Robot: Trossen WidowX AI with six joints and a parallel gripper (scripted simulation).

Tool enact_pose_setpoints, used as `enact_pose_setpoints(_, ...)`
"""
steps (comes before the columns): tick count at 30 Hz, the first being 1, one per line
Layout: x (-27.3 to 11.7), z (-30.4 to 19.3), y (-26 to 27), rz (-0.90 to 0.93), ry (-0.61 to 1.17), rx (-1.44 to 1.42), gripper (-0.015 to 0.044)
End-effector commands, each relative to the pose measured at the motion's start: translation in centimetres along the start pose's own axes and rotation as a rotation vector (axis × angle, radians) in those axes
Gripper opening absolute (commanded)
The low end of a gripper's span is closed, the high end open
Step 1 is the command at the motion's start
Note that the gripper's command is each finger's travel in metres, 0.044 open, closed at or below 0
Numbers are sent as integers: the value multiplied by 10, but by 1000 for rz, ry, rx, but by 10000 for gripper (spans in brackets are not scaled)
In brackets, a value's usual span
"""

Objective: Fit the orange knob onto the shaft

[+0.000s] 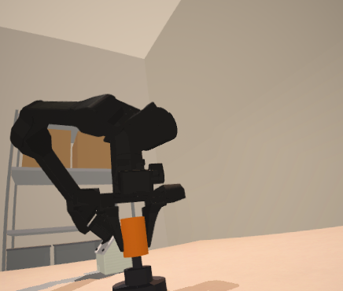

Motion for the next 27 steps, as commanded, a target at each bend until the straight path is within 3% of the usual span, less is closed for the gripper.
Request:
enact_pose_setpoints(1, -2, 2, 1, -2, -8, -2, 0)
enact_pose_setpoints(27, -3, -2, 0, -2, -7, -11, 0)
Point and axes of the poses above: the point midway between the two fingers, 35 mm back from their tips, its own x axis out along the fingers, its own y axis across the jaws, z = x × y, the point moved 10 cm from there along -x, back along the fingers, and after that the axes turned 15 degrees about x, right-handed, at the moved point
